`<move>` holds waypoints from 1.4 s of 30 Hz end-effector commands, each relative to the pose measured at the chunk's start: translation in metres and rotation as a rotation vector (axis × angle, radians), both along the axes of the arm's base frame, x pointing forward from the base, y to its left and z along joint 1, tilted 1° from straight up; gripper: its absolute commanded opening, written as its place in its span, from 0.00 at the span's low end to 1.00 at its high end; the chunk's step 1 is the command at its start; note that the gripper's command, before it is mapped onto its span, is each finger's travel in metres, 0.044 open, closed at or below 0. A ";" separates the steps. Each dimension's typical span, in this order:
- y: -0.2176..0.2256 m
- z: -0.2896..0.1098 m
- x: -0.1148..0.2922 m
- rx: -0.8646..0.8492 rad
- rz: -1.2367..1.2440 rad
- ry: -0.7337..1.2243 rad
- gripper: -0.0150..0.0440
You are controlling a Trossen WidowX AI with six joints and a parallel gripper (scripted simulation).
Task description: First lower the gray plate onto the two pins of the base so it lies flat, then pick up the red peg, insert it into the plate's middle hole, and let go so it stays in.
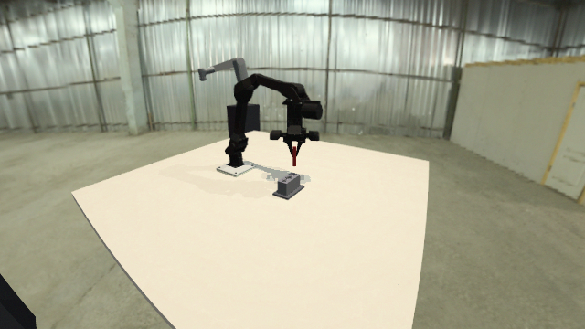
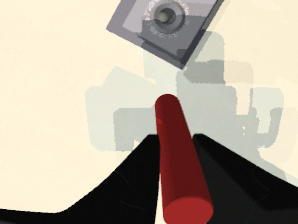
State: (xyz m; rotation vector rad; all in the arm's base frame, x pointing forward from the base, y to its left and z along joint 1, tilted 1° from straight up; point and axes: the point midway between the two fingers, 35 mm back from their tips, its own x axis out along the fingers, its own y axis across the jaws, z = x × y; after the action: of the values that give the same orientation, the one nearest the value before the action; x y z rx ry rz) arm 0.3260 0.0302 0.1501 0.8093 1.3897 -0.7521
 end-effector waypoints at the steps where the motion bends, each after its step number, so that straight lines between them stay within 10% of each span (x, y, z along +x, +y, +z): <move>1: -0.011 0.000 0.006 0.001 0.004 0.001 0.25; 42: -0.072 -0.002 0.026 -0.001 0.008 0.004 0.25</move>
State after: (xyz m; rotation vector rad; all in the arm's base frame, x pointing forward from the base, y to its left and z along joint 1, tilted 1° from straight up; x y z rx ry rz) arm 0.3518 -0.0421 0.1481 0.8016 1.3899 -0.7551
